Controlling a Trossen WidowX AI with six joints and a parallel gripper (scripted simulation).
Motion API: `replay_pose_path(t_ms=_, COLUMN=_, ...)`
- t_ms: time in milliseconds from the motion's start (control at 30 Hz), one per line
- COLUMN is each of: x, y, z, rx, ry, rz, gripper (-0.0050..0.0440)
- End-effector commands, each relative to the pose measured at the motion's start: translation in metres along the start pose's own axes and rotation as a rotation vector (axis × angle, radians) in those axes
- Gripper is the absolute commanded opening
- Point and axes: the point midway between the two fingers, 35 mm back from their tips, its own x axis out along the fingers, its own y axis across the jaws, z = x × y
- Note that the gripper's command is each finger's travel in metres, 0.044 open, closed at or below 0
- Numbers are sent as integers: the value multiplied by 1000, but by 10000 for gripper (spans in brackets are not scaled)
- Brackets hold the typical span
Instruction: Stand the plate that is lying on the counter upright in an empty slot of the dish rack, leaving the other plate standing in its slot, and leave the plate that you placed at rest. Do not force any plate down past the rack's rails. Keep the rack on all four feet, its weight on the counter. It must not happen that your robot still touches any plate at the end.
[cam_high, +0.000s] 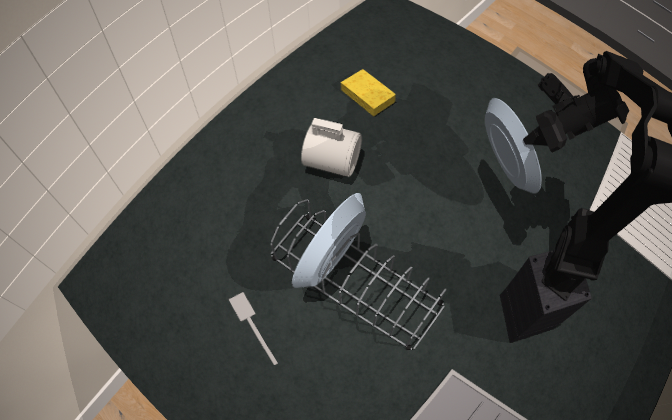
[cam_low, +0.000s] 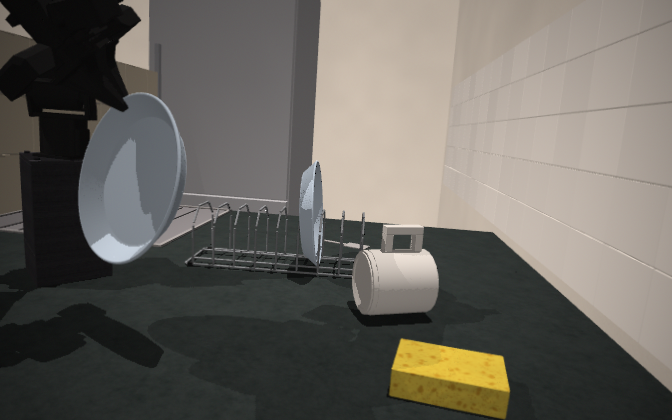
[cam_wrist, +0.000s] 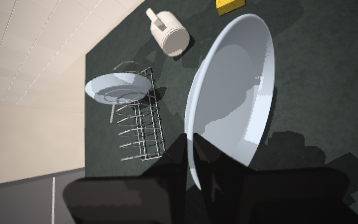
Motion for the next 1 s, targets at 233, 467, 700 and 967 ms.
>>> replay_pose_path(t_ms=233, x=-5, y=4, z=3, rx=83, ry=-55, rz=-1, gripper=0)
replay_pose_path(t_ms=467, x=-5, y=4, z=3, rx=83, ry=-55, rz=-1, gripper=0)
replay_pose_path(t_ms=700, x=-5, y=4, z=3, rx=83, ry=-55, rz=-1, gripper=0)
replay_pose_path(t_ms=967, x=-6, y=6, z=2, rx=223, ry=-105, rz=-11, gripper=0)
